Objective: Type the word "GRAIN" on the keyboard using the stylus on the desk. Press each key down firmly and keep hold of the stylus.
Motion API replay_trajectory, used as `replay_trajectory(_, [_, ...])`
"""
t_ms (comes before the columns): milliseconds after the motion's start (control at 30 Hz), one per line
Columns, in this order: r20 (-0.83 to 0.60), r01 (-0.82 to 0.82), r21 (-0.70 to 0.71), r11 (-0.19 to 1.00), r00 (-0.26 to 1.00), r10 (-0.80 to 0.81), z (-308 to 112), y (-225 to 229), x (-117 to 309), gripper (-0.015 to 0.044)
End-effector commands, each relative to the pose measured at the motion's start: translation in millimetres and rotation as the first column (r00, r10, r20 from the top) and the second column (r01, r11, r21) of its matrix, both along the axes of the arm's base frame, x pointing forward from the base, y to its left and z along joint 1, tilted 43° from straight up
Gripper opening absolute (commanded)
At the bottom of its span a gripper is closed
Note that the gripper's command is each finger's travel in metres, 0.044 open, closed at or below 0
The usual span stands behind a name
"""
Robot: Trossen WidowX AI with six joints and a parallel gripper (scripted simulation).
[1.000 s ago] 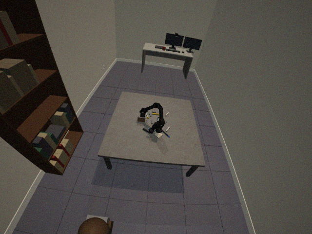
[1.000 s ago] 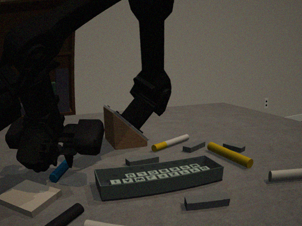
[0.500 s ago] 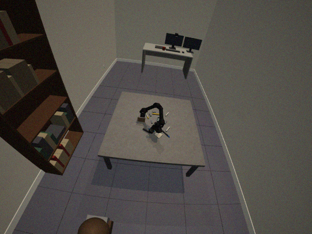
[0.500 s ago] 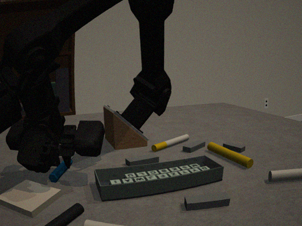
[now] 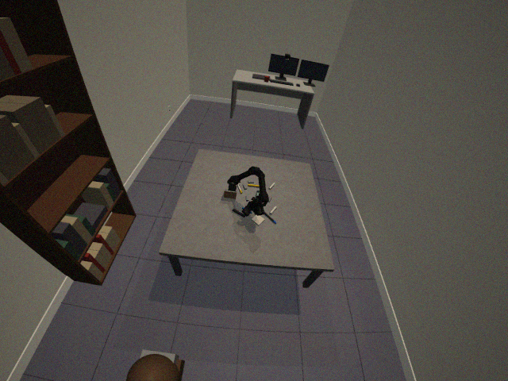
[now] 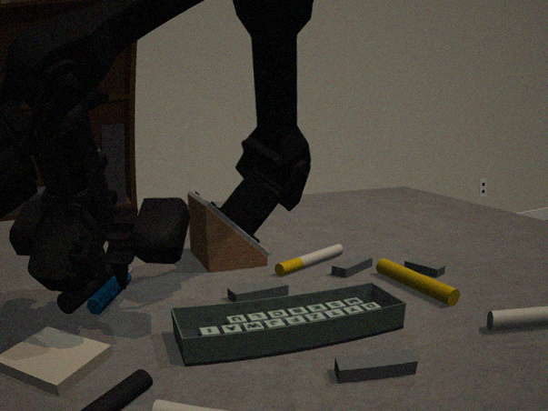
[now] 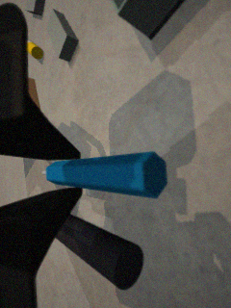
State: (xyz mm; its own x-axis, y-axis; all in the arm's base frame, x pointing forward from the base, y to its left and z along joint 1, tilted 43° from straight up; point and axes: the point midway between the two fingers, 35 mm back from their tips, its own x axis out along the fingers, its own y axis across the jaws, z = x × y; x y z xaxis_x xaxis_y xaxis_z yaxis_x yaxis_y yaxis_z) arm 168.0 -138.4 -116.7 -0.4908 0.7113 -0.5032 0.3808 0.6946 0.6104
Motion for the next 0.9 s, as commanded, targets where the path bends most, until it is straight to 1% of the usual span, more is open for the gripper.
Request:
replay_trajectory(0, [0.010, -0.004, -0.009, 1.000, 1.000, 0.004, 20.6, -20.6, 1.2, 0.0000])
replay_trajectory(200, [0.010, -0.004, -0.009, 1.000, 1.000, 0.005, 21.9, -21.6, 1.1, 0.0000])
replay_trajectory(300, [0.035, 0.032, -0.038, 0.999, 0.999, -0.030, 18.0, -18.6, 4.9, 0.0000])
replay_trajectory(600, [0.187, 0.193, -0.144, 0.970, 0.968, -0.165, 12.0, -14.6, 21.8, 0.0000])
replay_trajectory(867, [0.336, 0.337, -0.192, 0.922, 0.905, -0.261, 12.1, -13.3, 38.0, 0.0000])
